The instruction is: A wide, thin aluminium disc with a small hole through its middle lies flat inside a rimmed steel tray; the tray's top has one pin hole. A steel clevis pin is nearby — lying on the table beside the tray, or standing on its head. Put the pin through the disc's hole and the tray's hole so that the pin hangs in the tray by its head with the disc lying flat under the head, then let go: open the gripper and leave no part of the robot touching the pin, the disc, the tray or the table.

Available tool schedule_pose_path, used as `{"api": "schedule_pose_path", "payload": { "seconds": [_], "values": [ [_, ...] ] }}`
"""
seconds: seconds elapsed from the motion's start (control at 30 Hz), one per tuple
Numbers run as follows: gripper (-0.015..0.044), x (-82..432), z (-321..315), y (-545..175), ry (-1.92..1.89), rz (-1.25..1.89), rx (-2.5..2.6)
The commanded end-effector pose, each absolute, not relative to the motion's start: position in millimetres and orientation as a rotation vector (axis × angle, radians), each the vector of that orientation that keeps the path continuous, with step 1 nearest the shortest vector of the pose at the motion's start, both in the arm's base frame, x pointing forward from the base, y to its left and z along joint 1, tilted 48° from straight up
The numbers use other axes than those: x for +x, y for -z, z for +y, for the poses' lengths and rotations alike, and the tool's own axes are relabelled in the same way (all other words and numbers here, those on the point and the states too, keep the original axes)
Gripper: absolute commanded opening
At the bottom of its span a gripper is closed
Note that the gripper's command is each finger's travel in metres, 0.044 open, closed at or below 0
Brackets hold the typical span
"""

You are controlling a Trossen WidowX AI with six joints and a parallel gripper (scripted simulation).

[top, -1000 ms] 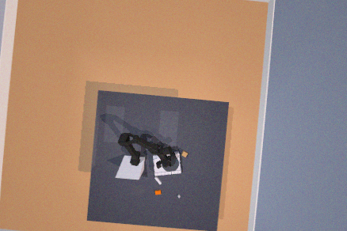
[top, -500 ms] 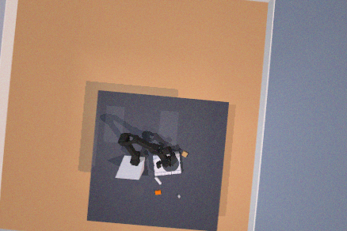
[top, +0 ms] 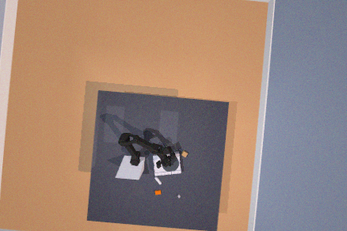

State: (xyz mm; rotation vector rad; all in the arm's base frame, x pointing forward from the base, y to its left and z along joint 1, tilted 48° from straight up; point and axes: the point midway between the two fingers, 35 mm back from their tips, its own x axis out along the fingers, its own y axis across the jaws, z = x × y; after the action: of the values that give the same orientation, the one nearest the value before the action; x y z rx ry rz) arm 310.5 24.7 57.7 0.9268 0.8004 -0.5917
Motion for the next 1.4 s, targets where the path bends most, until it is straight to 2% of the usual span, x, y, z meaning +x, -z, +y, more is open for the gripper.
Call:
{"api": "schedule_pose_path", "payload": {
  "seconds": [0.0, 0.23, 0.43, 0.93, 1.1, 1.27, 1.37],
  "values": [
    [0.0000, 311, 24, -58, 0.592, 0.800, 0.927],
    [0.0000, 311, 24, -58, 0.592, 0.800, 0.927],
    [0.0157, 311, 24, -58, 0.592, 0.800, 0.927],
    [0.0160, 312, 11, -70, 0.595, 0.798, 0.928],
    [0.0291, 298, 17, -94, 0.603, 0.801, 0.928],
    [0.0423, 260, 23, -142, 0.603, 0.802, 0.928],
    [0.0440, 253, 23, -149, 0.603, 0.802, 0.928]
  ]
}}
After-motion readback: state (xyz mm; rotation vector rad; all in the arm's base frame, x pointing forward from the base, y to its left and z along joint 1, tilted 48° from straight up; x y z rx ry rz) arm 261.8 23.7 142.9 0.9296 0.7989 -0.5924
